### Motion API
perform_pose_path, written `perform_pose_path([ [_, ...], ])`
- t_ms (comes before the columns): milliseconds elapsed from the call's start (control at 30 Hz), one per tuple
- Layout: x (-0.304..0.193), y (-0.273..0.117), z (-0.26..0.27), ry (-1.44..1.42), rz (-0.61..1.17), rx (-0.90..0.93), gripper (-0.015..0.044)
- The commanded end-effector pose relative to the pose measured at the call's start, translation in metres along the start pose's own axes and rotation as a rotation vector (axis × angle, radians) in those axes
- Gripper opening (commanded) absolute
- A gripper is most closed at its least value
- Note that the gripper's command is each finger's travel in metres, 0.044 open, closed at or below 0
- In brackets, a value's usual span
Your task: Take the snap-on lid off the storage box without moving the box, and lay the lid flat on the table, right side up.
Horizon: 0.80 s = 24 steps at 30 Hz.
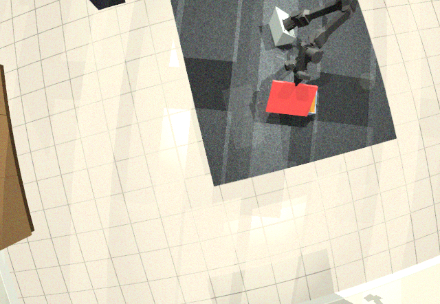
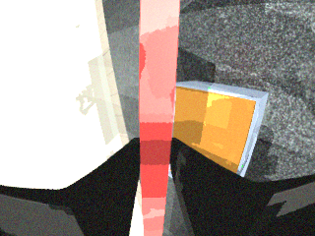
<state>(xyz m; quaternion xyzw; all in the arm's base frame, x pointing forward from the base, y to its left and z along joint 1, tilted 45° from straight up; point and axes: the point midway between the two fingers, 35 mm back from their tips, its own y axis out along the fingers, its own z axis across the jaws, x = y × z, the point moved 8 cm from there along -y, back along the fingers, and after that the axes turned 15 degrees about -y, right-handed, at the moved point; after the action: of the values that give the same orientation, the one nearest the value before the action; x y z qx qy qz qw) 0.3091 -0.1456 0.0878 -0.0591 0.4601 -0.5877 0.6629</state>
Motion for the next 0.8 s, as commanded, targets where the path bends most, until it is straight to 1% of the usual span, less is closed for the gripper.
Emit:
perform_pose_path([
  [0,0.009,-0.001,-0.003,-0.003,0.0,0.003,0.0],
  [767,0.052,-0.006,-0.018,-0.005,-0.002,0.003,0.0],
])
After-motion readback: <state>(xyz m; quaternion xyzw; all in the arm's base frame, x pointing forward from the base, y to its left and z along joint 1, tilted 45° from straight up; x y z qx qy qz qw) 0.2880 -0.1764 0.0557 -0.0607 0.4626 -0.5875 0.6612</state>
